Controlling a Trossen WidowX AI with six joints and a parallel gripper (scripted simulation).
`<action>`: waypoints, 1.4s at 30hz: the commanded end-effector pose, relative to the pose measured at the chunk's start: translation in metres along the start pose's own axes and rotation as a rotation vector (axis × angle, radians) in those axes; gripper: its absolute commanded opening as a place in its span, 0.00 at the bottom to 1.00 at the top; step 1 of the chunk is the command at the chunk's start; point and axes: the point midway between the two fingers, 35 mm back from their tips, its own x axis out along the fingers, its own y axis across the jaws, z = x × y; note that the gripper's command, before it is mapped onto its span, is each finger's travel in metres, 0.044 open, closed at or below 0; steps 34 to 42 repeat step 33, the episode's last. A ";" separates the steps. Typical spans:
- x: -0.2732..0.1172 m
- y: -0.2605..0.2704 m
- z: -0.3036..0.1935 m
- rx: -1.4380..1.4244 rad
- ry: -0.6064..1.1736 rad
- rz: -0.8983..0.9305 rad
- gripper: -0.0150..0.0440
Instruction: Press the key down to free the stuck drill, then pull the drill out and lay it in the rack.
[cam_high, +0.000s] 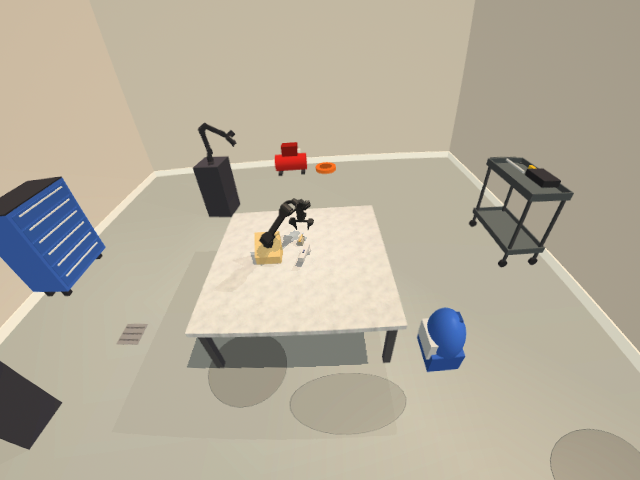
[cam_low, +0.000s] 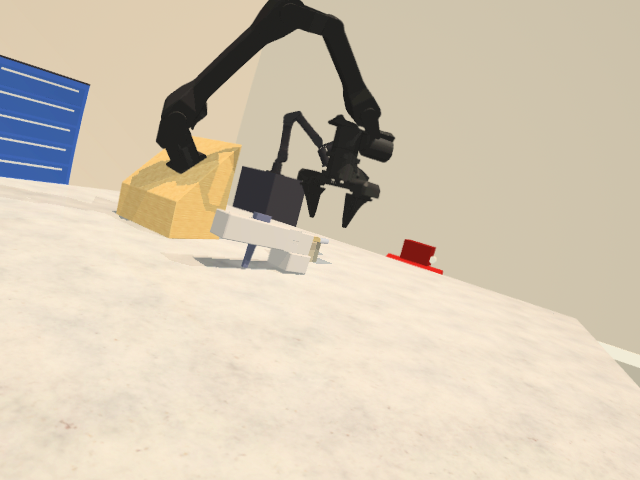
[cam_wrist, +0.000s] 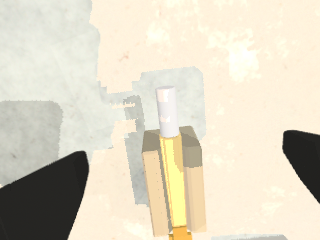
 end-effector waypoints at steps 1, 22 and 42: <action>0.002 -0.021 -0.007 0.047 -0.027 0.021 1.00; 0.025 -0.202 -0.158 0.620 -0.233 0.025 1.00; 0.037 -0.263 -0.315 0.948 -0.206 -0.118 1.00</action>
